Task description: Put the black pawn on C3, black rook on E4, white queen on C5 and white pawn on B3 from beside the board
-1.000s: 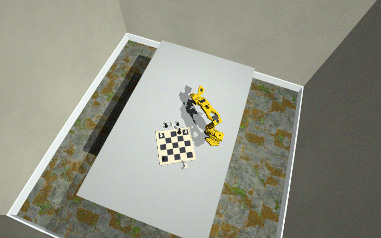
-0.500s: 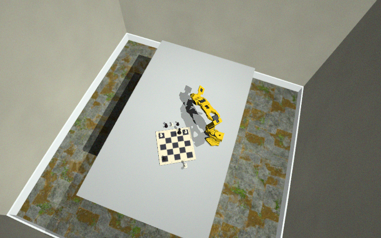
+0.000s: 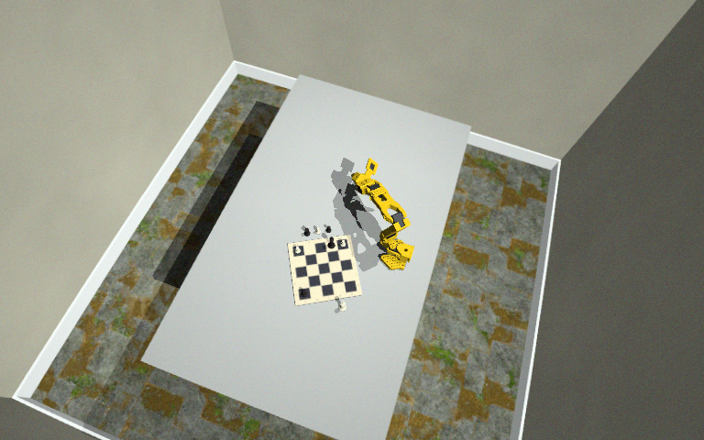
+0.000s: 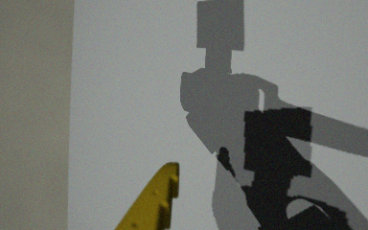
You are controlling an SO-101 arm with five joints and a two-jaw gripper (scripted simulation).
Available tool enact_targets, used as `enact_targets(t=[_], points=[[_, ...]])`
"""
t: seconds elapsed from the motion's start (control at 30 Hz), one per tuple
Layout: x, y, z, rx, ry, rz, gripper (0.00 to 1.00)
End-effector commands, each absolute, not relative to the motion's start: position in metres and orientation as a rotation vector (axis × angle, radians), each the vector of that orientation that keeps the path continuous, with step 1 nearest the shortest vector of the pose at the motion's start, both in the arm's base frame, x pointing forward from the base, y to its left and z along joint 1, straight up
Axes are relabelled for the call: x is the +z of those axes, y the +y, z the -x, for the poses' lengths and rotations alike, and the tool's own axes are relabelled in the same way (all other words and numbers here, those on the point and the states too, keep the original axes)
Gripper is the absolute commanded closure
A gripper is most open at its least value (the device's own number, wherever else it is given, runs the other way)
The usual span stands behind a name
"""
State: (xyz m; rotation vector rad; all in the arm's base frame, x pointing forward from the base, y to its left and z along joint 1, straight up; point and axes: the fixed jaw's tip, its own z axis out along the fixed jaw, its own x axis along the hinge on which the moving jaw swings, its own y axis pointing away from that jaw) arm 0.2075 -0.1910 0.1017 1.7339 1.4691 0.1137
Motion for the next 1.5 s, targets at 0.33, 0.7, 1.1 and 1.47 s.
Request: enact_targets(t=[0.33,0.7,1.1,1.47], points=[[0.104,-0.191,-0.208,0.116,1.465,-1.727,0.0],[0.123,-0.156,-0.226,0.14,1.631,-1.52,0.06],[0.15,-0.075,-0.239,0.191,1.93,-1.044,0.19],[0.169,-0.002,-0.222,0.242,2.099,-0.532,0.31]])
